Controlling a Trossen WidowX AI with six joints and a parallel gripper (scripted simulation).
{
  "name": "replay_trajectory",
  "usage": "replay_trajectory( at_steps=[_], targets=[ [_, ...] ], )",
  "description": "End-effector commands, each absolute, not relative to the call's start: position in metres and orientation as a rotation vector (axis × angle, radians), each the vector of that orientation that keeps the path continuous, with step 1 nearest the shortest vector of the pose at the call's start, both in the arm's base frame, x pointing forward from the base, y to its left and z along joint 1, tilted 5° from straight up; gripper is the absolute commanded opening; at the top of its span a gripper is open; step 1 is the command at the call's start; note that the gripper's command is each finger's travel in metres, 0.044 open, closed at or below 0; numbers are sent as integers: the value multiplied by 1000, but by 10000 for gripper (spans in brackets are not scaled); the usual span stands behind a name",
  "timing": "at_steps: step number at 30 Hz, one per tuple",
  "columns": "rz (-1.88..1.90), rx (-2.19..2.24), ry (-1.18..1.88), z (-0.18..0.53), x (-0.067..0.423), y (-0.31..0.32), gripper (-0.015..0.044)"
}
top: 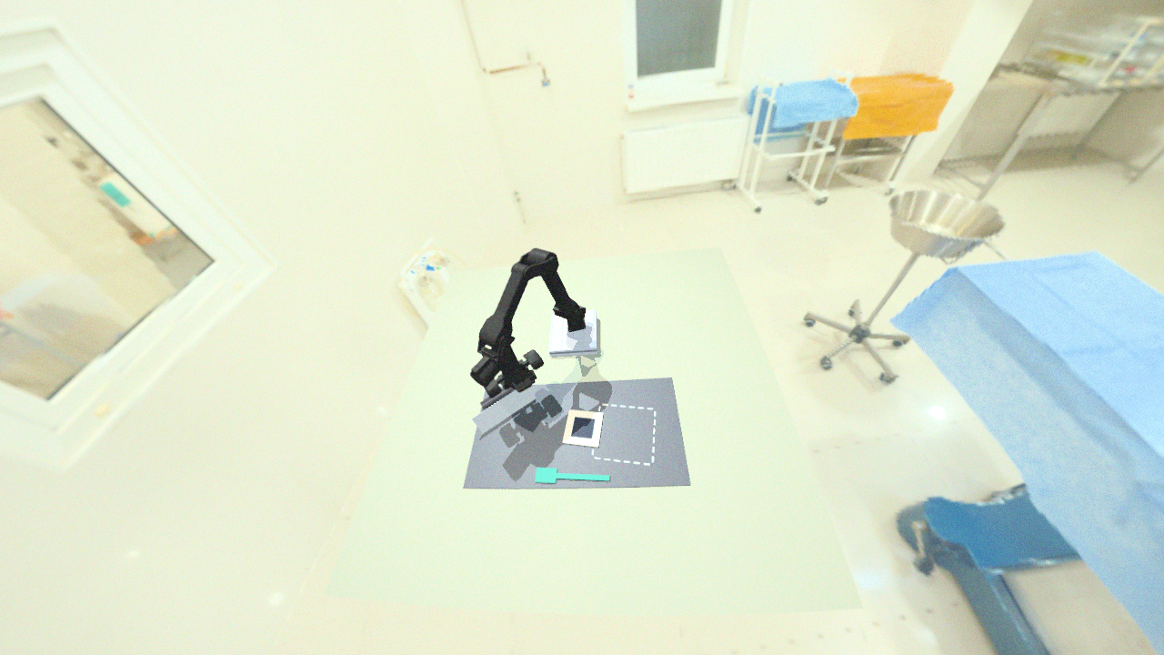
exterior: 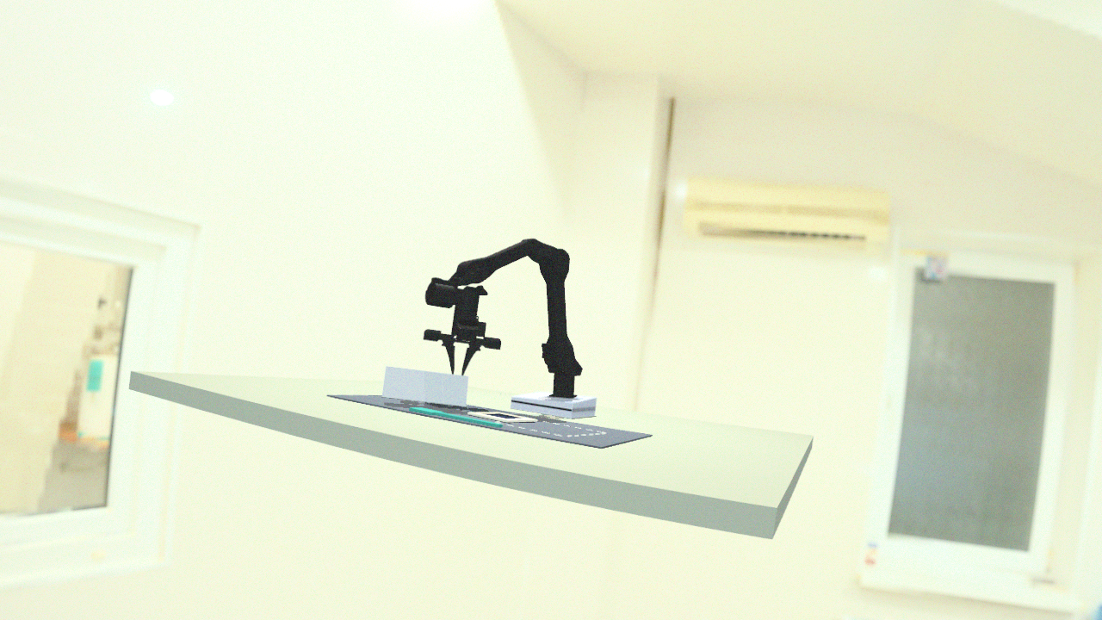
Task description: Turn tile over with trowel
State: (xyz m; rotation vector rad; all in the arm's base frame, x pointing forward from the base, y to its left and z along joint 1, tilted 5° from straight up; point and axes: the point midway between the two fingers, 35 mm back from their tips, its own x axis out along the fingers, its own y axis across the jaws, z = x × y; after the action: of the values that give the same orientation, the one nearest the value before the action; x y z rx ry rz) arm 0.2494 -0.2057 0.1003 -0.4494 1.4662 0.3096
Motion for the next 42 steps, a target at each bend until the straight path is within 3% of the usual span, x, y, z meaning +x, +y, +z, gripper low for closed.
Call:
replay_trajectory(
  at_steps=[1, 42],
  targets=[
    [309, -446, 1468, 98, 250, -206, 100],
    [309, -444, 1463, 88, 314, -173, 100]
  ],
)
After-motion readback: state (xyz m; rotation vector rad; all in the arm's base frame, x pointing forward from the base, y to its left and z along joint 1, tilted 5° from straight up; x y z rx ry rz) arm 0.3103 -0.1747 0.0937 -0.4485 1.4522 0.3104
